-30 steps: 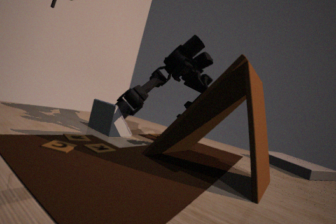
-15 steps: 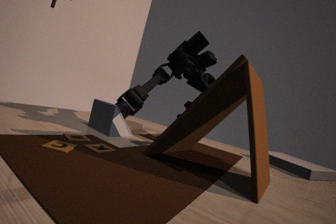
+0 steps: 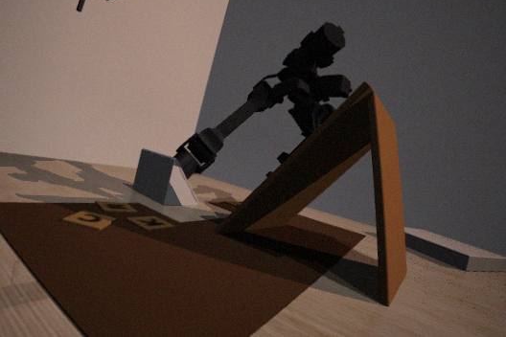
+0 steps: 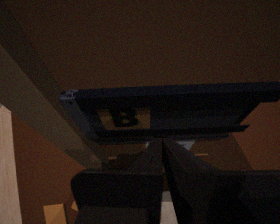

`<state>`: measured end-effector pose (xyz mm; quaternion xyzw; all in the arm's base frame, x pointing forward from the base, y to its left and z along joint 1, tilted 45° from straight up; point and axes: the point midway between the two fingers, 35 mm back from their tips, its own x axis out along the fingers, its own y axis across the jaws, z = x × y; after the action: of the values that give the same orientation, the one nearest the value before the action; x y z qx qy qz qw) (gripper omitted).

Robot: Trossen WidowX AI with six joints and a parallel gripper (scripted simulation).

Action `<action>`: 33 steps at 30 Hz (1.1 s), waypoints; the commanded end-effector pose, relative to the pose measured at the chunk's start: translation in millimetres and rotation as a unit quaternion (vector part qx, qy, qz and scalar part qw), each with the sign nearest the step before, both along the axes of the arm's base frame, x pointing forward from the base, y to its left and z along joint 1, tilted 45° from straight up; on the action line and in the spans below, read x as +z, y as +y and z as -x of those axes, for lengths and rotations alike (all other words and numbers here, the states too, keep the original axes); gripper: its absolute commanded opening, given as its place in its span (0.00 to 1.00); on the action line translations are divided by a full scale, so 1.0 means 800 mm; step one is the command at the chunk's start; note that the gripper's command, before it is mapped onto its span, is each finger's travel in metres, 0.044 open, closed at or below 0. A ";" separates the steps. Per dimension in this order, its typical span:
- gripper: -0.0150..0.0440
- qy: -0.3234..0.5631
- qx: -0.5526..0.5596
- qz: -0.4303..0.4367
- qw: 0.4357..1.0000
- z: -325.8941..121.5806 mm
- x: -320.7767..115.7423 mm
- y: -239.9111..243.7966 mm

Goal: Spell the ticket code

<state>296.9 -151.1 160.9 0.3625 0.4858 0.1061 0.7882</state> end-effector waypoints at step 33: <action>0.25 0.036 0.066 -0.024 0.997 -0.015 -0.010 0.001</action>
<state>306.7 -151.1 153.2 0.3506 0.5343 0.1564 0.7531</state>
